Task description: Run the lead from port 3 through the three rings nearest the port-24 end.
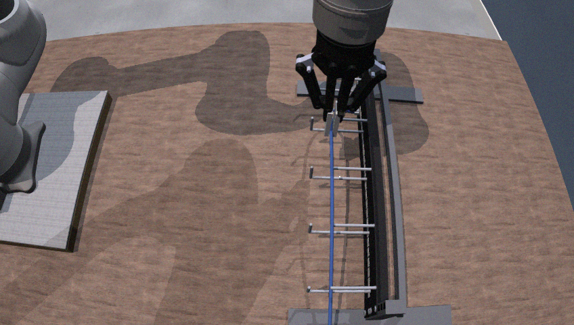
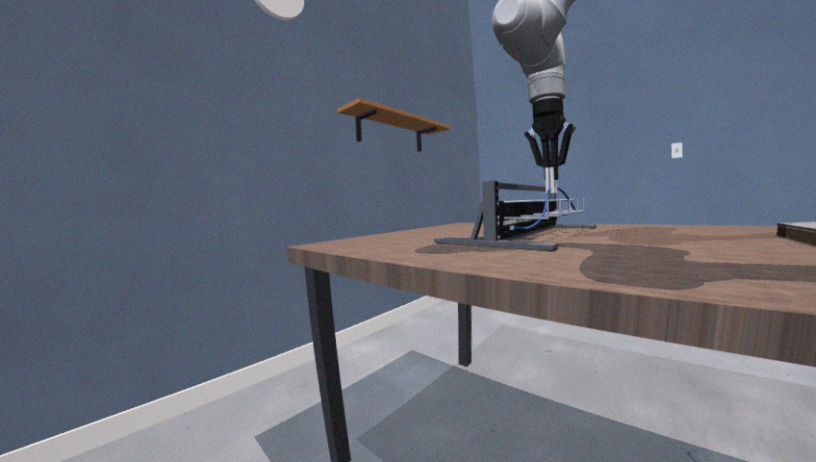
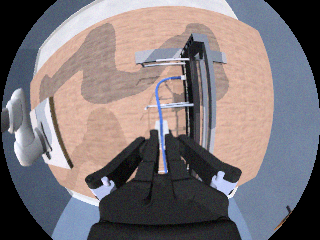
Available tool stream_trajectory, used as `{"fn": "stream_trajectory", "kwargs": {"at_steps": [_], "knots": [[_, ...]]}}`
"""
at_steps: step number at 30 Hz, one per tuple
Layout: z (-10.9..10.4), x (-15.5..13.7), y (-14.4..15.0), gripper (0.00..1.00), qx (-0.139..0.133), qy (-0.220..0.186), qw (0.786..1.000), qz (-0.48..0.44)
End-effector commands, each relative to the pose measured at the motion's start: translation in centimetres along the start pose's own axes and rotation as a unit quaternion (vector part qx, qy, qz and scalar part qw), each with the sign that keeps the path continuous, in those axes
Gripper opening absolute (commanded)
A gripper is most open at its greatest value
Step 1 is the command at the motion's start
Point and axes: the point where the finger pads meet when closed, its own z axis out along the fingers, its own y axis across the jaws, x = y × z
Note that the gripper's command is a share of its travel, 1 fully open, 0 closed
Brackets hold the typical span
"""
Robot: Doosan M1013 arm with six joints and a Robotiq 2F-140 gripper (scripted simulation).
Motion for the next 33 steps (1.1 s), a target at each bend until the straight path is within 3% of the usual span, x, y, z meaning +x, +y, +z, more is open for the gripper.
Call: {"fn": "stream_trajectory", "kwargs": {"at_steps": [1, 33], "knots": [[-0.1, 0.0, 0.0, 0.00, -0.001, 0.000, 1.000, -0.003], [-0.2, -1.4, -1.2, 0.00, 0.000, 0.000, 1.000, -0.018]]}}
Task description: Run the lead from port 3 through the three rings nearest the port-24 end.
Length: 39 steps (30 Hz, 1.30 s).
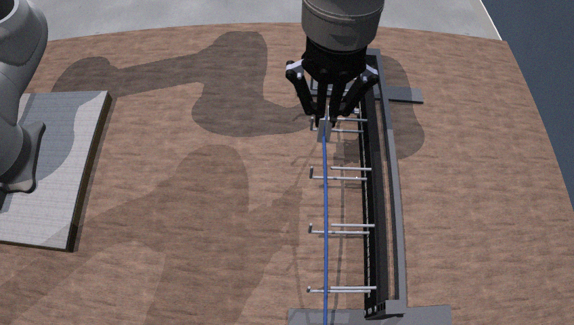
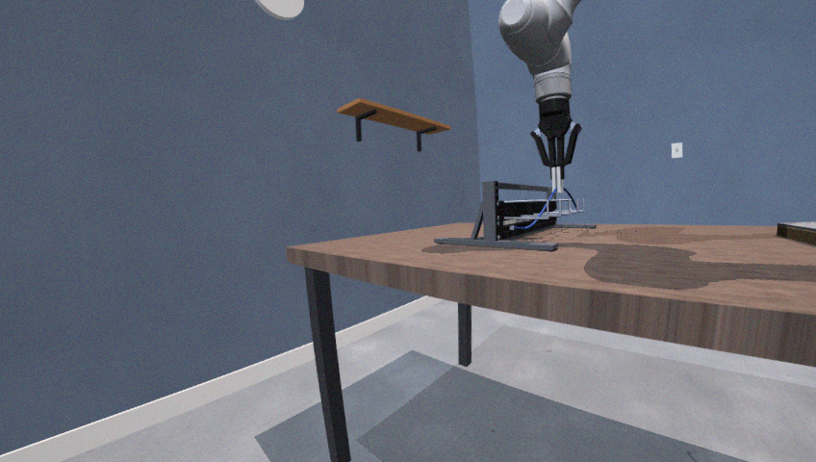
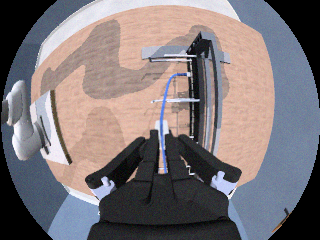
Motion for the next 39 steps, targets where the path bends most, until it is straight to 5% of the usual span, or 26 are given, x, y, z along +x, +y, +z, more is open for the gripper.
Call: {"fn": "stream_trajectory", "kwargs": {"at_steps": [1, 39], "knots": [[-0.16, -0.18, 0.03, 0.00, -0.001, -0.001, 1.000, 0.000], [0.25, -0.18, 0.03, 0.00, -0.001, -0.001, 1.000, 0.000]]}}
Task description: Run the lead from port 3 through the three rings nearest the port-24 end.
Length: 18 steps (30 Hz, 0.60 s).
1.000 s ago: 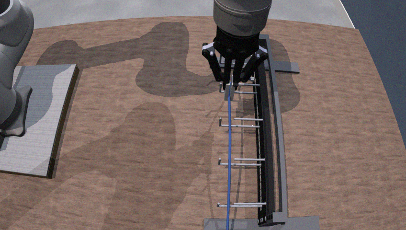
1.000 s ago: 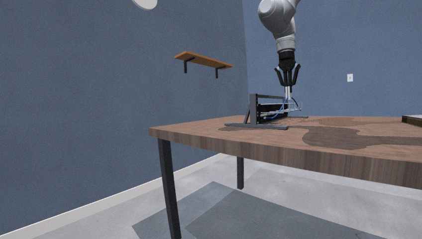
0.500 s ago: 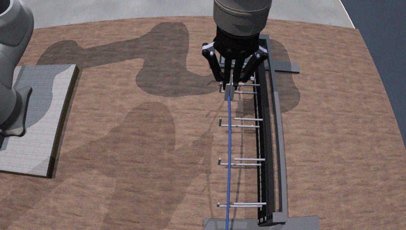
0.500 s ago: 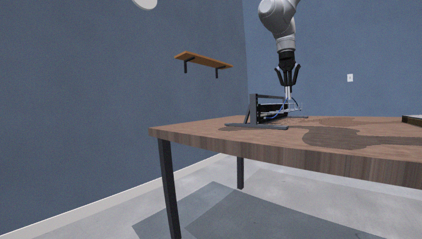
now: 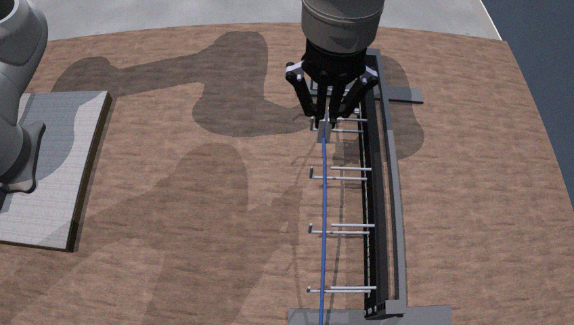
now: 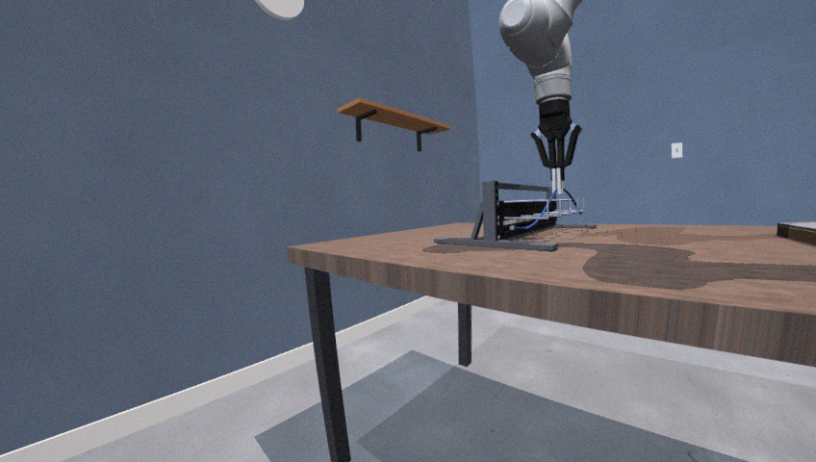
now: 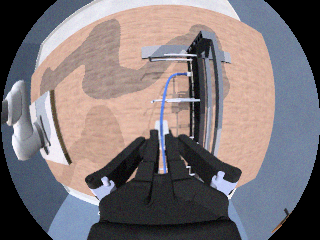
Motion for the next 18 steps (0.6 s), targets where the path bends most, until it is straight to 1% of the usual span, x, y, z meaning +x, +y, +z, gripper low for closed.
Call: {"fn": "stream_trajectory", "kwargs": {"at_steps": [1, 18], "knots": [[0.0, -0.1, 0.0, 0.00, -0.001, -0.001, 1.000, 0.000], [1.4, -0.1, 0.0, 0.00, -0.001, -0.001, 1.000, 0.000]]}}
